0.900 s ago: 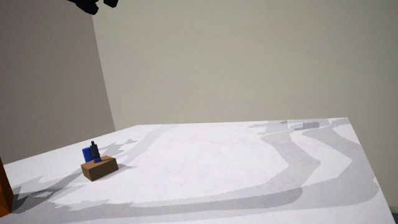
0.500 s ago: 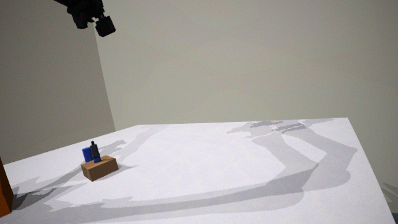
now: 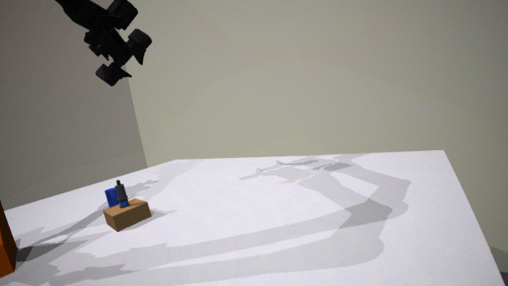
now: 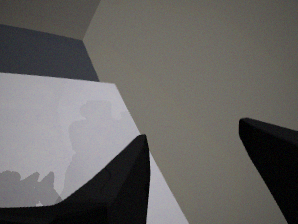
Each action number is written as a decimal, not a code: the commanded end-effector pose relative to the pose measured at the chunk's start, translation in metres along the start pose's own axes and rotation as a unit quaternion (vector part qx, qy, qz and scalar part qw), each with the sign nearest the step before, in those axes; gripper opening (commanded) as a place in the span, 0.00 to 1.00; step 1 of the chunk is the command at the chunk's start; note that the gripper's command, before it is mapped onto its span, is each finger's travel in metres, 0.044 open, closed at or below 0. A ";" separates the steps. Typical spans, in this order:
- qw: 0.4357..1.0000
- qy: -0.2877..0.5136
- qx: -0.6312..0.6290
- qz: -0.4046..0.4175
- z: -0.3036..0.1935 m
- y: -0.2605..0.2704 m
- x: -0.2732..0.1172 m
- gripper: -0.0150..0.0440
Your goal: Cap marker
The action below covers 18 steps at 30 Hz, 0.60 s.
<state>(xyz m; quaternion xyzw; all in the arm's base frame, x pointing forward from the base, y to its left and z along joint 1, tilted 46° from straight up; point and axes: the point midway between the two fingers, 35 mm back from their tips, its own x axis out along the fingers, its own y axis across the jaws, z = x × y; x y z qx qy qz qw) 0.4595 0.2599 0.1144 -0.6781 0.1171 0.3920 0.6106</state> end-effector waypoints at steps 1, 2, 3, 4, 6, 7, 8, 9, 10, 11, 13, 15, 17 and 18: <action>0.960 0.112 0.241 0.093 -0.034 0.070 0.016 0.68; 0.949 0.130 0.270 0.100 -0.039 0.078 0.017 0.68; 0.937 0.148 0.299 0.106 -0.043 0.086 0.017 0.68; 0.924 0.166 0.327 0.111 -0.047 0.094 0.017 0.68; 0.895 0.204 0.380 0.117 -0.056 0.111 0.016 0.68; 0.878 0.223 0.406 0.118 -0.060 0.119 0.015 0.68; 0.861 0.243 0.430 0.118 -0.064 0.126 0.014 0.68; 0.844 0.263 0.454 0.117 -0.068 0.134 0.013 0.68; 0.825 0.282 0.476 0.114 -0.073 0.142 0.011 0.68; 0.805 0.302 0.498 0.111 -0.077 0.149 0.010 0.68; 0.765 0.342 0.537 0.099 -0.085 0.164 0.005 0.68; 0.721 0.381 0.573 0.083 -0.093 0.178 0.000 0.68; 0.676 0.418 0.603 0.062 -0.101 0.192 -0.006 0.68; 0.653 0.436 0.617 0.049 -0.105 0.198 -0.010 0.68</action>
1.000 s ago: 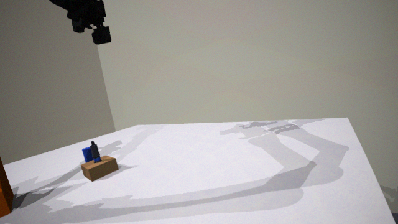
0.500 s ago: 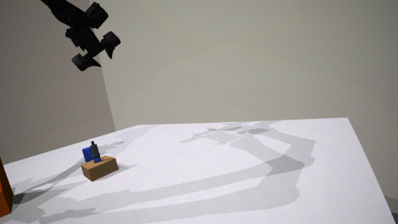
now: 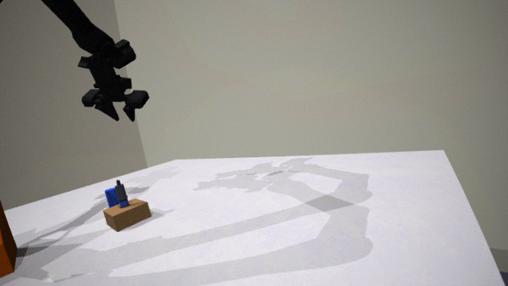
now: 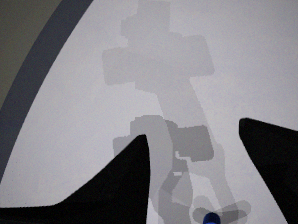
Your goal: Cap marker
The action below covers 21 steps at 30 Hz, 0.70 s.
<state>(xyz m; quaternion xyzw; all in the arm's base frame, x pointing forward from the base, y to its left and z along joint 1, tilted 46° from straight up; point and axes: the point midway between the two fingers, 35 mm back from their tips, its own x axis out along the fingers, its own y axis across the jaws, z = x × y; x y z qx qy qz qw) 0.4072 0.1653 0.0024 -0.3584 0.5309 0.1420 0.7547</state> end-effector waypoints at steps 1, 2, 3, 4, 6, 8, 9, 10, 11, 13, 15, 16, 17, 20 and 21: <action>0.953 0.145 0.251 -0.083 -0.076 0.001 0.023 0.68; 0.943 0.157 0.278 -0.098 -0.084 0.000 0.024 0.68; 0.931 0.167 0.304 -0.114 -0.092 0.000 0.025 0.68; 0.919 0.177 0.329 -0.130 -0.100 -0.001 0.026 0.68; 0.891 0.193 0.377 -0.166 -0.115 -0.002 0.026 0.68; 0.860 0.204 0.422 -0.204 -0.130 -0.004 0.025 0.68; 0.843 0.207 0.443 -0.224 -0.137 -0.006 0.024 0.68; 0.826 0.210 0.463 -0.245 -0.144 -0.007 0.024 0.68; 0.809 0.210 0.481 -0.264 -0.151 -0.008 0.023 0.68; 0.797 0.210 0.493 -0.278 -0.155 -0.009 0.022 0.68; 0.797 0.210 0.493 -0.278 -0.155 -0.009 0.022 0.68; 0.797 0.210 0.493 -0.278 -0.155 -0.009 0.022 0.68; 0.797 0.210 0.493 -0.278 -0.155 -0.009 0.022 0.68; 0.797 0.210 0.493 -0.278 -0.155 -0.009 0.022 0.68; 0.797 0.210 0.493 -0.278 -0.155 -0.009 0.022 0.68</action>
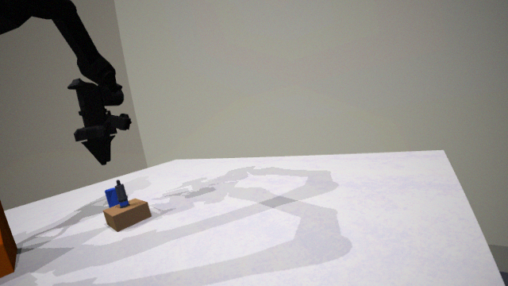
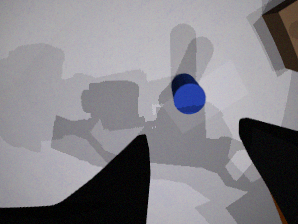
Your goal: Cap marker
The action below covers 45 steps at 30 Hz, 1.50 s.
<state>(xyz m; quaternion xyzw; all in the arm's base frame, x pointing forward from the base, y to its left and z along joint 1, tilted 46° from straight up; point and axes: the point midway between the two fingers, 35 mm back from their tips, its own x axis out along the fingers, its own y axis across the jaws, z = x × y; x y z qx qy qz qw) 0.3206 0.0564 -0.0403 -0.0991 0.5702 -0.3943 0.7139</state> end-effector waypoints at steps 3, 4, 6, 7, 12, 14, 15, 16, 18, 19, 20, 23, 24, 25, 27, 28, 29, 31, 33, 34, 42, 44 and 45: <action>0.999 -0.001 0.035 -0.028 -0.005 -0.009 0.006 0.68; 0.999 -0.001 0.035 -0.028 -0.005 -0.009 0.006 0.68; 0.999 -0.002 0.035 -0.028 -0.005 -0.009 0.018 0.68; 0.999 -0.002 0.035 -0.028 -0.005 -0.010 0.030 0.68; 0.999 -0.002 0.035 -0.028 -0.005 -0.011 0.043 0.68; 0.999 -0.002 0.035 -0.029 -0.005 -0.010 0.052 0.68; 0.999 -0.002 0.035 -0.029 -0.005 -0.010 0.055 0.68; 0.999 -0.002 0.035 -0.029 -0.005 -0.010 0.057 0.68; 0.999 -0.002 0.035 -0.029 -0.005 -0.010 0.058 0.68; 0.999 -0.002 0.035 -0.029 -0.005 -0.010 0.059 0.68; 0.999 -0.002 0.035 -0.029 -0.005 -0.010 0.061 0.68; 0.999 -0.002 0.035 -0.029 -0.005 -0.010 0.065 0.68; 0.999 -0.002 0.035 -0.029 -0.005 -0.010 0.067 0.68; 0.999 -0.002 0.035 -0.029 -0.005 -0.011 0.069 0.68; 0.999 -0.002 0.035 -0.028 -0.005 -0.011 0.072 0.68; 0.999 -0.002 0.035 -0.029 -0.005 -0.011 0.074 0.68; 0.999 -0.002 0.035 -0.029 -0.005 -0.011 0.075 0.68; 0.999 -0.002 0.035 -0.029 -0.005 -0.011 0.078 0.68; 0.999 -0.002 0.035 -0.029 -0.005 -0.011 0.082 0.68; 0.999 -0.002 0.035 -0.029 -0.005 -0.011 0.083 0.68; 0.999 -0.002 0.035 -0.029 -0.005 -0.012 0.096 0.68; 0.999 -0.002 0.035 -0.029 -0.005 -0.012 0.099 0.68; 0.999 -0.003 0.035 -0.029 -0.005 -0.012 0.101 0.68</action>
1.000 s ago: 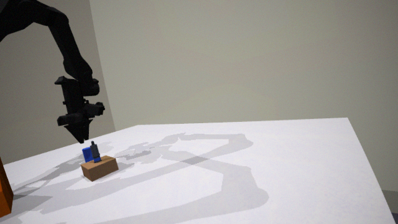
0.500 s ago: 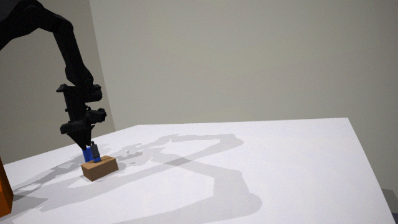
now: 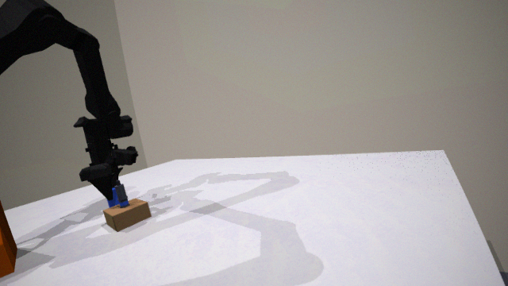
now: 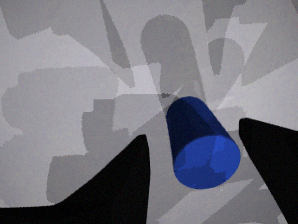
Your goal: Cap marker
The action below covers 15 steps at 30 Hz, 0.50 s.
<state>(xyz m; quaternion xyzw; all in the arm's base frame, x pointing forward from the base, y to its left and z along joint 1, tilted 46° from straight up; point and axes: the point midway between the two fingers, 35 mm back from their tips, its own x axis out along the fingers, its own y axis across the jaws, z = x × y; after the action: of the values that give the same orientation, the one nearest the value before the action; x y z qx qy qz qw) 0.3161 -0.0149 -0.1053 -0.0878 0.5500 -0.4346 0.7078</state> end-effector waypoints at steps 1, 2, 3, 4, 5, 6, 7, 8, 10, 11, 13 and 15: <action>1.000 0.000 -0.004 -0.003 -0.002 -0.001 0.007 0.68; 1.000 0.000 -0.004 -0.003 -0.002 -0.001 0.008 0.68; 1.000 0.000 -0.004 -0.003 -0.002 -0.001 0.010 0.68; 1.000 0.000 -0.004 -0.003 -0.002 -0.001 0.011 0.68; 1.000 0.000 -0.004 -0.003 -0.002 -0.001 0.013 0.68; 1.000 0.000 -0.004 -0.003 -0.002 -0.001 0.013 0.68; 1.000 0.000 -0.004 -0.003 -0.002 -0.001 0.014 0.68; 1.000 0.000 -0.004 -0.003 -0.002 -0.001 0.014 0.63; 1.000 0.000 -0.004 -0.003 -0.002 -0.001 0.014 0.55; 1.000 0.000 -0.004 -0.003 -0.002 -0.001 0.014 0.50; 1.000 0.000 -0.004 -0.003 -0.002 -0.001 0.014 0.48; 1.000 0.000 -0.004 -0.003 -0.002 -0.001 0.014 0.46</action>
<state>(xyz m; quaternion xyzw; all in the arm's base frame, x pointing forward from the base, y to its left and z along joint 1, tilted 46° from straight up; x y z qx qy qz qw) 0.3138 -0.0242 -0.1147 -0.0905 0.5512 -0.4352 0.7061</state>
